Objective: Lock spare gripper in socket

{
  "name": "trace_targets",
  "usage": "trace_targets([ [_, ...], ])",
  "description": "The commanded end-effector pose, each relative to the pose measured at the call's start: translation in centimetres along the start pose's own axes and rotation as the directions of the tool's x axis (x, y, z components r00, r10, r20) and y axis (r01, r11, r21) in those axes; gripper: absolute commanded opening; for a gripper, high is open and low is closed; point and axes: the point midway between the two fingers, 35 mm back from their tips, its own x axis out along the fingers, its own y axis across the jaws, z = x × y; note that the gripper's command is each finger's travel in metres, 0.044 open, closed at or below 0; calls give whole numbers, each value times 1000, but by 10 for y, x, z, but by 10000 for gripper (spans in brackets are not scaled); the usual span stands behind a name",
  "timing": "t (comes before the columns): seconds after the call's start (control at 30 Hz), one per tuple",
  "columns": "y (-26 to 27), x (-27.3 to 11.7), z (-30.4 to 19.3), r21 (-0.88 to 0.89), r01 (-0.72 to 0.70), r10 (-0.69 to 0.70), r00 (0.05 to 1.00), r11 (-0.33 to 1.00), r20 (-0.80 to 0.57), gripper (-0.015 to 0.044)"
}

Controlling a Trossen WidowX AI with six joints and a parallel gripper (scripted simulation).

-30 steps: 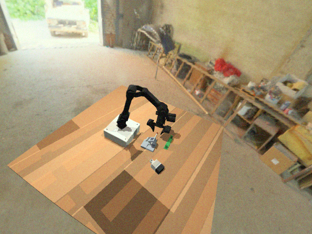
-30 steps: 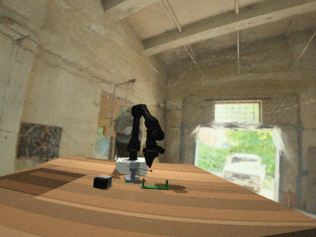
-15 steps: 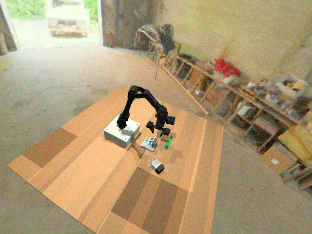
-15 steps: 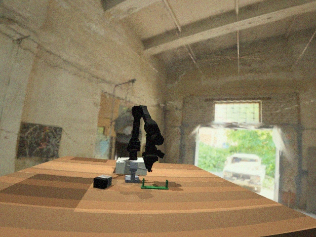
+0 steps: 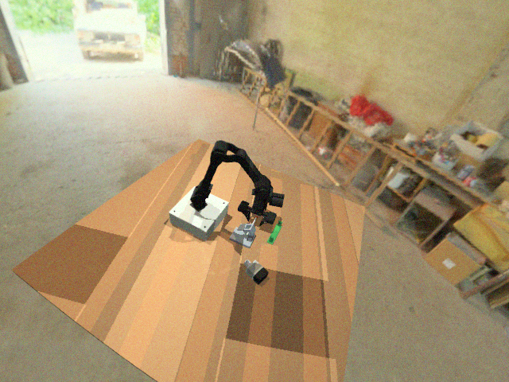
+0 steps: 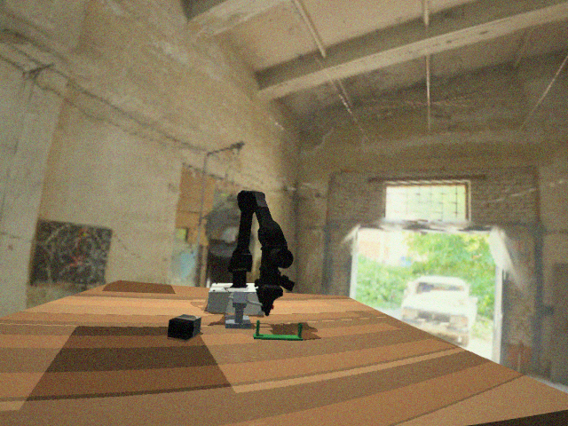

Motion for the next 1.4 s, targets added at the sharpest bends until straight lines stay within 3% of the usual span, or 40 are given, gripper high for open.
trace_targets([
  [0.0,0,1,1,-6,1,-1,1000,1000,4,247],
  [0.33,0,1,1,-6,1,-1,1000,1000,4,5],
  [0.63,0,1,1,-6,0,0,1000,1000,7,0],
  [1.0,-2,-9,6,26,-6,2,988,1000,155,0],
  [1.37,-3,-12,13,29,-6,1,985,1000,174,0],
])
